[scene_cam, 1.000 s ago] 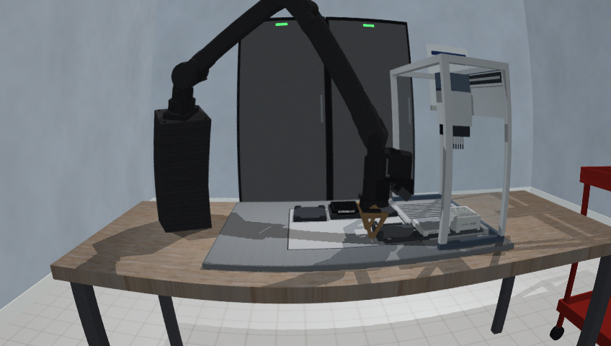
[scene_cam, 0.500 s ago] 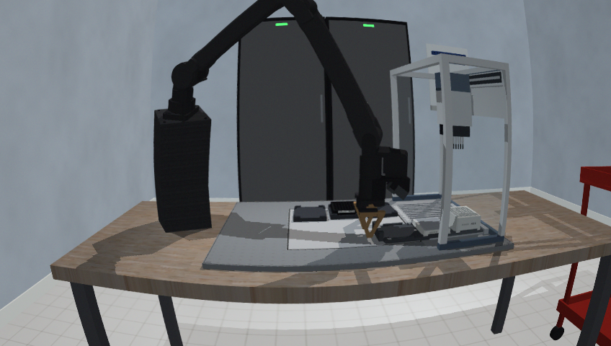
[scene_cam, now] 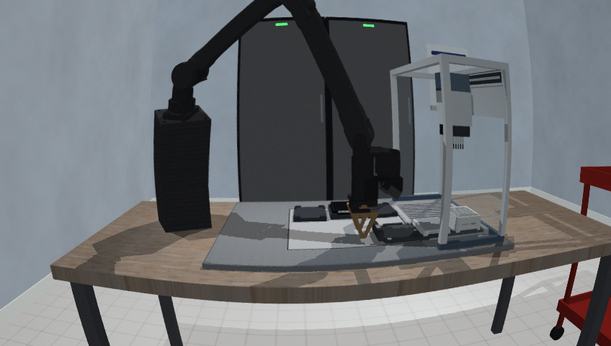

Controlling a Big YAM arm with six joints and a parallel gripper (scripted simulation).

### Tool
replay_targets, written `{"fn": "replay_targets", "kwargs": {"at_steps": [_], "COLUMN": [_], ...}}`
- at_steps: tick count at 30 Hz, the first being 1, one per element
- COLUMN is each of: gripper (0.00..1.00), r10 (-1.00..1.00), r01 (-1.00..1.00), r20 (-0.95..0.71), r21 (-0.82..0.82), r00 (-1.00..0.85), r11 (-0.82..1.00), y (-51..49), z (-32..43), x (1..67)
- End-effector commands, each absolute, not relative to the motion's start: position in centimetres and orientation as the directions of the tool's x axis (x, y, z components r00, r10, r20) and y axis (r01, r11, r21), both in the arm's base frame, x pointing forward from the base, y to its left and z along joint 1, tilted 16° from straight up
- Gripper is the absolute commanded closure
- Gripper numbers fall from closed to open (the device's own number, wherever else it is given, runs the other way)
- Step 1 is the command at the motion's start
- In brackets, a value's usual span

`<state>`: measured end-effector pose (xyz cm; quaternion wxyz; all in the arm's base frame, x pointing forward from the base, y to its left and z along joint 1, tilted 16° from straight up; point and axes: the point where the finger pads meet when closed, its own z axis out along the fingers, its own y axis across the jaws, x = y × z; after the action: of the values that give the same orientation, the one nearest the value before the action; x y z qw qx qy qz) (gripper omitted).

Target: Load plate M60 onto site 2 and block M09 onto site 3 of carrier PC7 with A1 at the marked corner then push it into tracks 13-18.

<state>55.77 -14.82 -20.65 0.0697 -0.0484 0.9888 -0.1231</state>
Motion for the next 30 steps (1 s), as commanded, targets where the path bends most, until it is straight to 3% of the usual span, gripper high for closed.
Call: {"fn": "replay_targets", "kwargs": {"at_steps": [1,30], "gripper": [0.2,0.2], "r10": [-0.111,-0.116], "r01": [-0.061,-0.071], "r20": [-0.177,-0.163], "r21": [-0.263,-0.257], "r00": [-0.978,-0.98], "r11": [0.963,0.964], "y": [-16.0,-12.0], "z": [-18.4,-8.9], "x": [56.8,54.9]}}
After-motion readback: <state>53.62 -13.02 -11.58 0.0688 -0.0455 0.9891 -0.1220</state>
